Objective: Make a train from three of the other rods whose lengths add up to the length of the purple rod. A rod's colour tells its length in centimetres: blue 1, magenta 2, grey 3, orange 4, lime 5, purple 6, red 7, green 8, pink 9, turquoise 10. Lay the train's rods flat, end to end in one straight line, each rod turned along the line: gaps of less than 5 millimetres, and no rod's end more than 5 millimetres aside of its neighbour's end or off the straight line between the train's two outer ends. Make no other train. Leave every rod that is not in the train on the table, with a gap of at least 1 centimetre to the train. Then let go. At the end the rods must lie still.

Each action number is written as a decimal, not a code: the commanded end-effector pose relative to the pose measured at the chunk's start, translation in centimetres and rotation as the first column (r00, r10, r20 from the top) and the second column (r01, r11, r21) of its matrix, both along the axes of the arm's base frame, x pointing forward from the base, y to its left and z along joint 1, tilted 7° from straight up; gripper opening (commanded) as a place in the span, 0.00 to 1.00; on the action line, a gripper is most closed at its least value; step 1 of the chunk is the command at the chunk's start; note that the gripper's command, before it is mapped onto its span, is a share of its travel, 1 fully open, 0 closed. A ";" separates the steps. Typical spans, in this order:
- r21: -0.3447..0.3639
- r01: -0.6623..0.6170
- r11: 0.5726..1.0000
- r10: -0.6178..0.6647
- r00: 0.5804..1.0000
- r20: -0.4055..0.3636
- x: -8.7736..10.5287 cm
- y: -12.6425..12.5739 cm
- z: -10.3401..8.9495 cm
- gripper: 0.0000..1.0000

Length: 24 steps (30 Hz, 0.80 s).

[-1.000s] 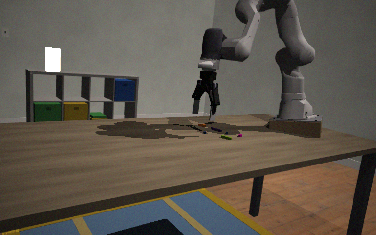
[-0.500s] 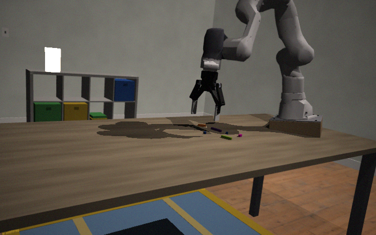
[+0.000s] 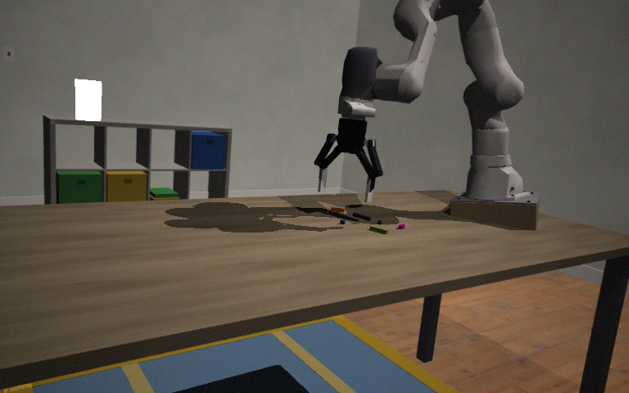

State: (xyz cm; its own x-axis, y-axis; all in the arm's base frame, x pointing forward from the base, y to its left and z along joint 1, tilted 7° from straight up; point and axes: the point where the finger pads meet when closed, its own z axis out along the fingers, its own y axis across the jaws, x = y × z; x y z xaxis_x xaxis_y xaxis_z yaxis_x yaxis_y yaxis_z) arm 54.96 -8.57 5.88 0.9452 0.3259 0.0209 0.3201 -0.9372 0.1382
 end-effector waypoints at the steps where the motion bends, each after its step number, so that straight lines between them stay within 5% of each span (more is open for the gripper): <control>1: 0.004 -0.164 0.986 0.164 0.986 -0.029 -0.3 0.2 -0.2 1.00; 15: -0.001 -0.375 0.927 0.375 0.925 -0.056 -0.3 1.0 -0.3 1.00; 24: -0.001 -0.387 0.922 0.386 0.921 -0.057 -0.3 1.0 -0.3 1.00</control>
State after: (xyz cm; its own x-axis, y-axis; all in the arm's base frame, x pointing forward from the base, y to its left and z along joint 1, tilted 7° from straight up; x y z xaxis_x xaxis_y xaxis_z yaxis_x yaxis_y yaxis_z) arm 54.78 -7.62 5.70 0.7883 0.6148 -0.0233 0.6121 -0.7800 0.1301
